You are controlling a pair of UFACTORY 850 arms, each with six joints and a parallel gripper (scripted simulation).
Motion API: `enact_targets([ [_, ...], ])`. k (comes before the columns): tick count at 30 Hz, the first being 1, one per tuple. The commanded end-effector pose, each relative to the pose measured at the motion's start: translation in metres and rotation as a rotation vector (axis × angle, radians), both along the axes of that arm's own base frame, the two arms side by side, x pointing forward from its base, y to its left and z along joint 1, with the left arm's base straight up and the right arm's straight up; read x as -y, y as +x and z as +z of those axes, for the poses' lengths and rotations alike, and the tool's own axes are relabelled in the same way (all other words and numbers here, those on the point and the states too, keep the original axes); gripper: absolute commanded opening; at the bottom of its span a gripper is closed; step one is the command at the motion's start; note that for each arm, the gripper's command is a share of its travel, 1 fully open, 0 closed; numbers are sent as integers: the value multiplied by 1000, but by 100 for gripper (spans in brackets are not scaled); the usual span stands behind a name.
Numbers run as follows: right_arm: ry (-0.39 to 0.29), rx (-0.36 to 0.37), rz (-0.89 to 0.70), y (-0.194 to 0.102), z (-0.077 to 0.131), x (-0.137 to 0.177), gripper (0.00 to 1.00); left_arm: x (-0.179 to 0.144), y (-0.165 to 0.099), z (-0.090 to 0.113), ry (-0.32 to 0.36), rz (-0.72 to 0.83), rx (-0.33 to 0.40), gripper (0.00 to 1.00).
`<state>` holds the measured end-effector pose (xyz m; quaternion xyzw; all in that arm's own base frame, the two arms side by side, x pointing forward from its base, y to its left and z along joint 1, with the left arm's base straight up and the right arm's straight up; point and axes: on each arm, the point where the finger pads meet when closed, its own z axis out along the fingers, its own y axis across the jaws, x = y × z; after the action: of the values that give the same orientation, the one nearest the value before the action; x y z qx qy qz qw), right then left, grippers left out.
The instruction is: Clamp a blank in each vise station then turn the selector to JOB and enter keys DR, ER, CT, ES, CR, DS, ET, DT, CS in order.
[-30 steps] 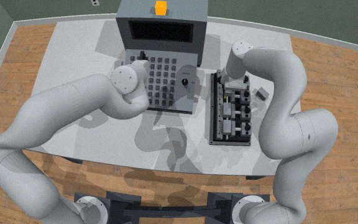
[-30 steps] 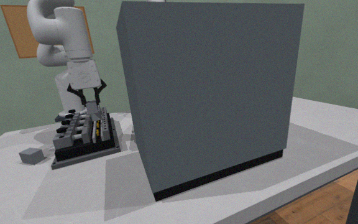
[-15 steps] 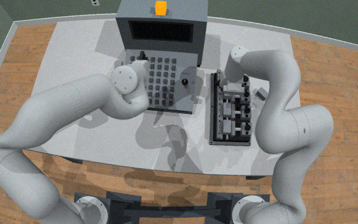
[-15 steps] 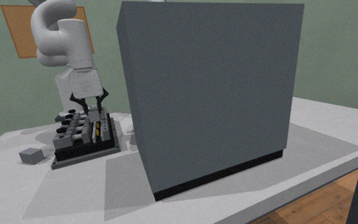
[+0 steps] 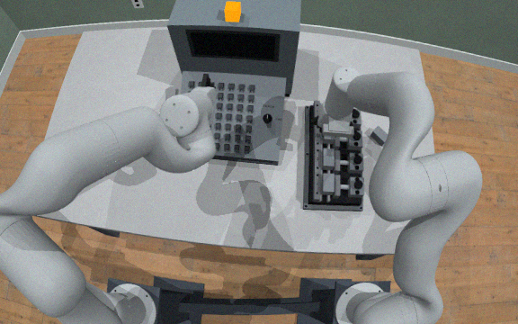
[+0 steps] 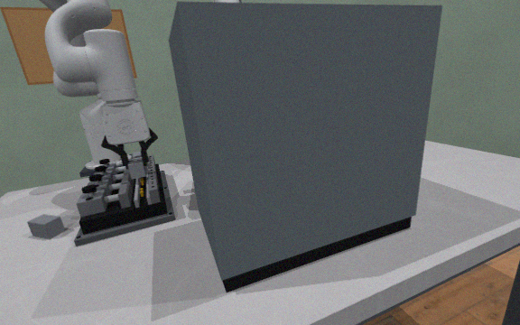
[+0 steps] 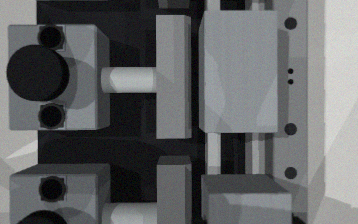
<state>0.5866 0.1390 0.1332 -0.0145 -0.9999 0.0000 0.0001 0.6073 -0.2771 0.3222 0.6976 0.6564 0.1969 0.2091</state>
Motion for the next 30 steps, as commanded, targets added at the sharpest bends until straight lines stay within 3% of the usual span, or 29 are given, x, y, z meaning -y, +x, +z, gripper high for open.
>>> enact_targets([
  [1,1,2,0,1,0,0,0,0,1,1,-1,0,2,100],
  [30,1,2,0,1,-6,0,0,0,1,1,-1,0,2,100],
])
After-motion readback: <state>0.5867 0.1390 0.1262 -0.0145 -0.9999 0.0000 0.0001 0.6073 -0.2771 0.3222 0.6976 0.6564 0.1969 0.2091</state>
